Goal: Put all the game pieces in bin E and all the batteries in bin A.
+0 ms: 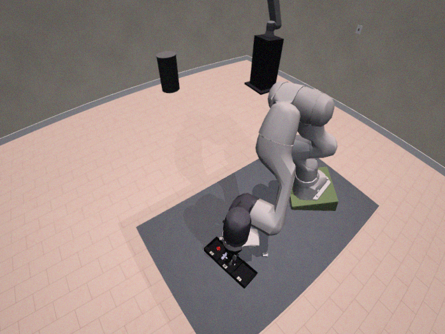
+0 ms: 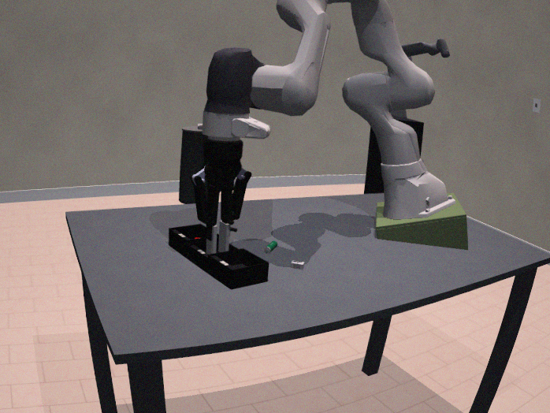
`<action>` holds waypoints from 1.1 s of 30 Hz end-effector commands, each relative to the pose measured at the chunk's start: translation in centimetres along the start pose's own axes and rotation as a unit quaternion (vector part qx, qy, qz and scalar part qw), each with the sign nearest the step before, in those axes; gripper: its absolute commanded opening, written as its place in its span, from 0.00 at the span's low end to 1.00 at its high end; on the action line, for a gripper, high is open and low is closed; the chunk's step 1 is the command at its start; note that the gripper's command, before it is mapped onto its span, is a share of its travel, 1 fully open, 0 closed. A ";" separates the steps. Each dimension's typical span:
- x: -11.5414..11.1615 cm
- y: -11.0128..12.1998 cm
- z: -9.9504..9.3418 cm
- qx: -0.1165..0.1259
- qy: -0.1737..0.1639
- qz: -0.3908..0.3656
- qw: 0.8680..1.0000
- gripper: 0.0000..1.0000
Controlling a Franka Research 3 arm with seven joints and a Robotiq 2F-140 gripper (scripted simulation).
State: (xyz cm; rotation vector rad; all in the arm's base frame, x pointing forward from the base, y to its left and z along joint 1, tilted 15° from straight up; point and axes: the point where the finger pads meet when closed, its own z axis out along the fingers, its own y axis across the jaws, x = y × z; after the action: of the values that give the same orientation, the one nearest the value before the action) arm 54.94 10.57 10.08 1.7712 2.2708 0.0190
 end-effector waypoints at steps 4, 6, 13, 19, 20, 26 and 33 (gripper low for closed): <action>0.0 0.1 -0.1 -0.001 0.000 -0.002 1.000 0.15; 0.0 0.1 -0.4 -0.001 0.000 -0.002 1.000 0.15; 0.0 0.1 -1.3 -0.001 0.000 -0.002 1.000 0.15; 0.0 0.1 -2.1 -0.001 0.000 -0.002 1.000 0.15; 0.0 0.1 -2.1 -0.001 0.000 -0.002 1.000 0.15; 0.0 0.1 -2.8 -0.001 0.000 -0.002 1.000 0.15; 0.0 0.1 -4.4 -0.001 0.000 -0.002 1.000 0.15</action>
State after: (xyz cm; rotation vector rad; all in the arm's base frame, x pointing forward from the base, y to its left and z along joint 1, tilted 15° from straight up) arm 54.51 11.34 14.19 1.7492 2.2854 0.0391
